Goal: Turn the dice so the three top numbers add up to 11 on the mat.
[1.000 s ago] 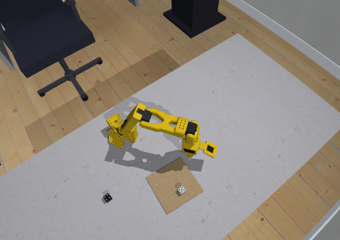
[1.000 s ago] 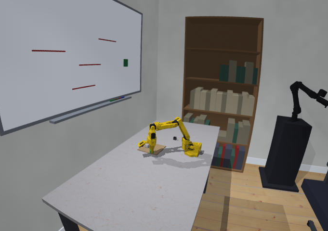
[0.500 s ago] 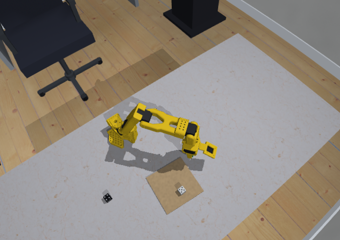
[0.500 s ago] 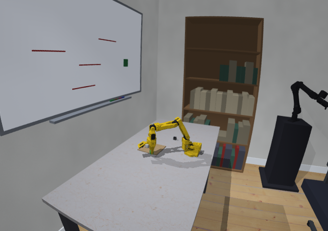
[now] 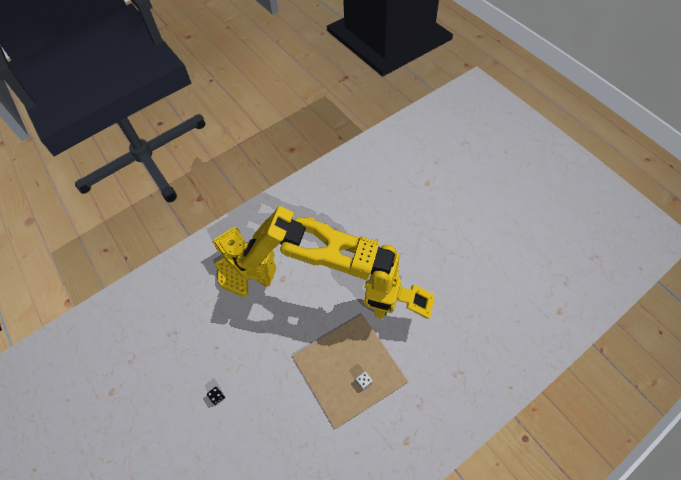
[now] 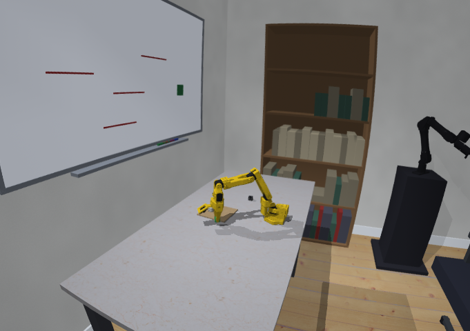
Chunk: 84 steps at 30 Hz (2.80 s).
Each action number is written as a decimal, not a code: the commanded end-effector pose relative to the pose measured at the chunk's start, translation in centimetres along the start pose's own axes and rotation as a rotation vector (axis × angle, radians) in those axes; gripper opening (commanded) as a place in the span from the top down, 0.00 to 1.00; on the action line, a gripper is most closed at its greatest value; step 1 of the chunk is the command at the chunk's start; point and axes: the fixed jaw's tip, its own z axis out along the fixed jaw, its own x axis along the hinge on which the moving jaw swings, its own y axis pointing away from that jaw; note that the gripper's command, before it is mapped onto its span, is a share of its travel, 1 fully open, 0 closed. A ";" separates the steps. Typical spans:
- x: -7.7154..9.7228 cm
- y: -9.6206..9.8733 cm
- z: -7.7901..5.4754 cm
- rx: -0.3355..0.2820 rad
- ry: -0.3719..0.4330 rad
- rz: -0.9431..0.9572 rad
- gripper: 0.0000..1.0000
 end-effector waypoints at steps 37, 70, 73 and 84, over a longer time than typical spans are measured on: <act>-0.4 0.2 0.8 -0.002 -0.032 0.000 1.00; -0.4 0.2 1.0 -0.002 -0.032 0.000 0.89; -0.4 0.2 1.0 -0.002 -0.032 0.000 0.88; -0.4 0.2 1.0 -0.002 -0.032 0.000 0.80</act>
